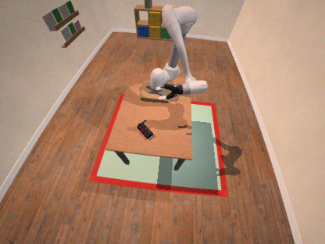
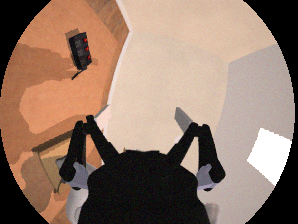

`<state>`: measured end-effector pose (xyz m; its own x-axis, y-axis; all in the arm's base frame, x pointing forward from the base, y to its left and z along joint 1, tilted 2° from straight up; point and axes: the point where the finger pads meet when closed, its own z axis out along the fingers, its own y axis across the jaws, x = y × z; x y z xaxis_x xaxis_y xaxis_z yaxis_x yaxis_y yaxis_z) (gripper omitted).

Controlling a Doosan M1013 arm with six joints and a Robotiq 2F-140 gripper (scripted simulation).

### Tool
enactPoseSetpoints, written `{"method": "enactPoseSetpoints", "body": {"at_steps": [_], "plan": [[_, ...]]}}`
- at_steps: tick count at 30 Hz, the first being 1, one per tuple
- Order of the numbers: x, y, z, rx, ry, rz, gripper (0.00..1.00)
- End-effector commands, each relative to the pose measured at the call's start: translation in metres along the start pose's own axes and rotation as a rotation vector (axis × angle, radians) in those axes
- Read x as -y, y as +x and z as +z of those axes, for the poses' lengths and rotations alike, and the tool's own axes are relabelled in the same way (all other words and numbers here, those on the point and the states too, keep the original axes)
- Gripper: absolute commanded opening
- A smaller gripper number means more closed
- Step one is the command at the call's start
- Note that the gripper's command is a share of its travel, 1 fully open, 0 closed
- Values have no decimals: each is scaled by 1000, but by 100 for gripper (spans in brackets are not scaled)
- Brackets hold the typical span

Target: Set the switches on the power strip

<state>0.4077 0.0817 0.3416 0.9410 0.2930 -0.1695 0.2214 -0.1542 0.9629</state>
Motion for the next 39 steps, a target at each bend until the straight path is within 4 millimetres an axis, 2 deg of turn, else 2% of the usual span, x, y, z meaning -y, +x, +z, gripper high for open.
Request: {"method": "enactPoseSetpoints", "body": {"at_steps": [1,23,27,31,34,36,39], "plan": [[0,0,0,0,0,0,100],[5,1,5,14,22,-39,100],[20,2,18,53,93,-154,100],[48,4,41,100,237,-355,100],[48,4,41,100,237,-355,100],[66,6,53,113,339,-479,100],[76,7,59,114,398,-544,100]]}}
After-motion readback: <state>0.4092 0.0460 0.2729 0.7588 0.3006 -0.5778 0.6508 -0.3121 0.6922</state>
